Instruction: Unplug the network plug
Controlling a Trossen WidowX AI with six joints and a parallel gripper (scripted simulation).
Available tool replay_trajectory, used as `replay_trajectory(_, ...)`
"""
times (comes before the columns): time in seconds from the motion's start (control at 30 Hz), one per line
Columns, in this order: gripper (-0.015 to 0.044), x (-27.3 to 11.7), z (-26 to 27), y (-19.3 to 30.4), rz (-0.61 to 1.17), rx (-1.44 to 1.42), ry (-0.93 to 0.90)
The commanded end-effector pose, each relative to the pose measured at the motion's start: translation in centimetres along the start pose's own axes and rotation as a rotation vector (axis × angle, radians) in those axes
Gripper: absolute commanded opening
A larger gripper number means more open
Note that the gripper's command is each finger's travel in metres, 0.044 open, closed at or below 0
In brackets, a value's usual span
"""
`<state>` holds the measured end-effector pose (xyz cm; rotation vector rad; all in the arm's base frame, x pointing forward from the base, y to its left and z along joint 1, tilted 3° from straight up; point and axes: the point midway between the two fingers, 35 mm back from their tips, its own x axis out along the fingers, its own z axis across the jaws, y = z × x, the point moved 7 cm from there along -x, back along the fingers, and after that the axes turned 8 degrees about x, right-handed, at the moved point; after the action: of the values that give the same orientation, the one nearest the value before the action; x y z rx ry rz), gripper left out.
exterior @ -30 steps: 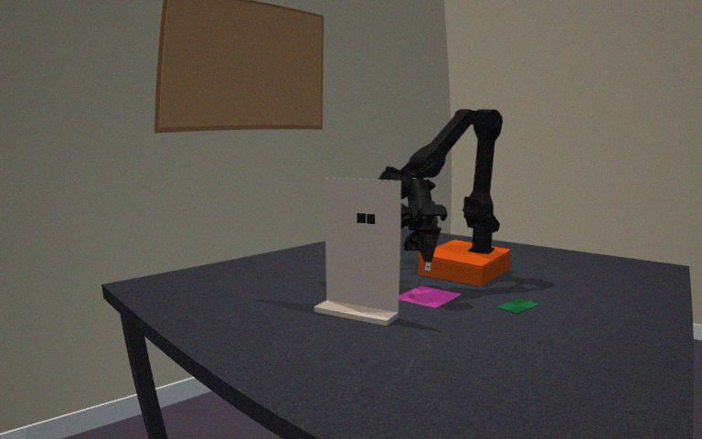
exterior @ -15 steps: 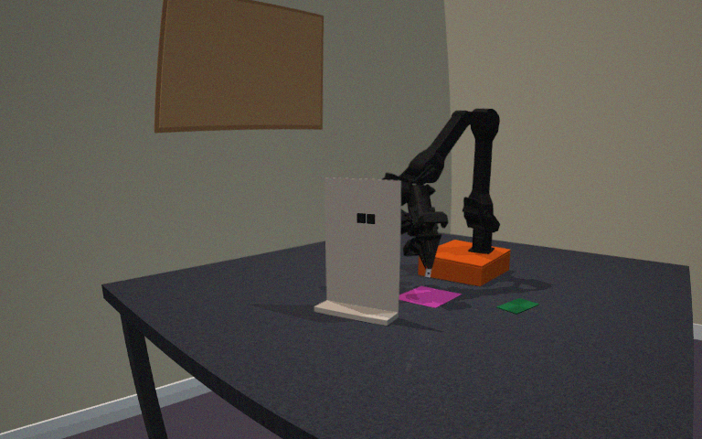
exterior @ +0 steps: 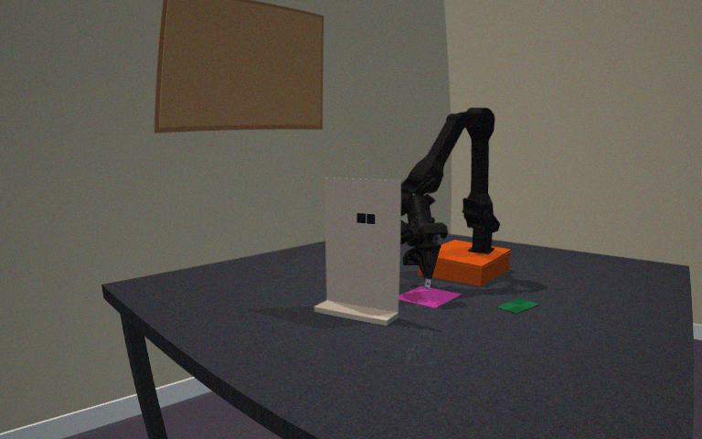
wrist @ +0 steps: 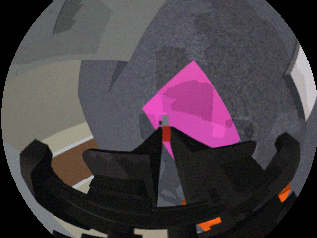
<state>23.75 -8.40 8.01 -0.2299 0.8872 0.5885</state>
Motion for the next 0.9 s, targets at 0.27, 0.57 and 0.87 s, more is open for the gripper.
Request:
replay_trajectory(0.27,0.0000,1.5,-1.3,0.2,0.004,0.008,0.008)
replay_trajectory(0.57,0.0000,1.9,-1.4,0.1,0.004,0.008,0.008)
replay_trajectory(0.87,0.0000,2.0,-1.3,0.1,0.005,0.004,0.002)
